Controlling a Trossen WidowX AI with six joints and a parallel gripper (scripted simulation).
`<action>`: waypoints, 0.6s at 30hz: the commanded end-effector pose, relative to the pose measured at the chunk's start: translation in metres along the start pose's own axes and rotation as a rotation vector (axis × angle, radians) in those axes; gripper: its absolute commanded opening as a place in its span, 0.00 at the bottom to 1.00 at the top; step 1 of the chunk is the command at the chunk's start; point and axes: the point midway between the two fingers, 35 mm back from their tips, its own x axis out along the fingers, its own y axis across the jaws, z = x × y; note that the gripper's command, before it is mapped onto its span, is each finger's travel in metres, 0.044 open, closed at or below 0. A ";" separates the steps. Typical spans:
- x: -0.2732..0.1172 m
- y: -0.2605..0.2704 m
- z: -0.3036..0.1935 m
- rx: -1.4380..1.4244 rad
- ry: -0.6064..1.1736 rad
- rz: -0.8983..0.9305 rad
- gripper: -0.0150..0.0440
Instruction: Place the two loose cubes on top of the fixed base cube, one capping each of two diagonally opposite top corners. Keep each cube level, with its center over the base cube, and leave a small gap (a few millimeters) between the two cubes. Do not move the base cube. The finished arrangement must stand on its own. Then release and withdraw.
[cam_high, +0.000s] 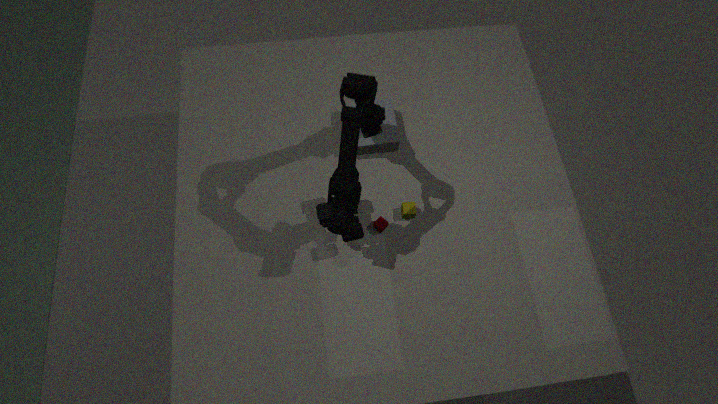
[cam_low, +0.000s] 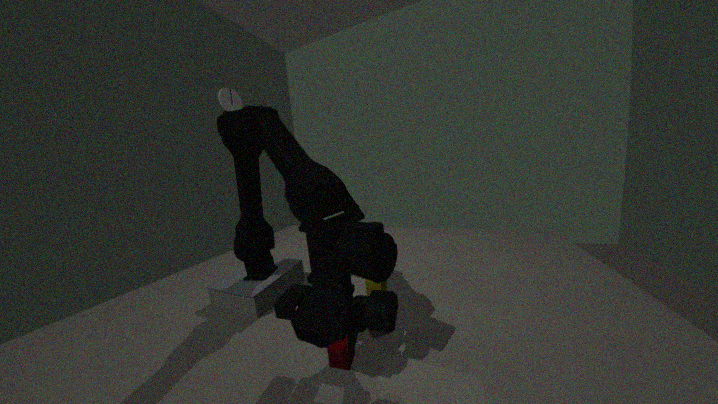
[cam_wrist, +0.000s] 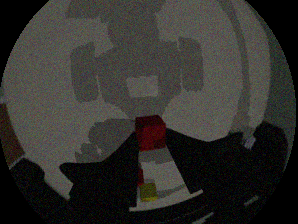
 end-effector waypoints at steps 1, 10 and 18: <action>-0.006 0.000 0.000 -0.005 -0.001 -0.004 0.43; -0.033 0.004 0.002 -0.005 -0.001 -0.004 0.43; -0.058 0.005 0.002 -0.005 -0.001 -0.004 0.43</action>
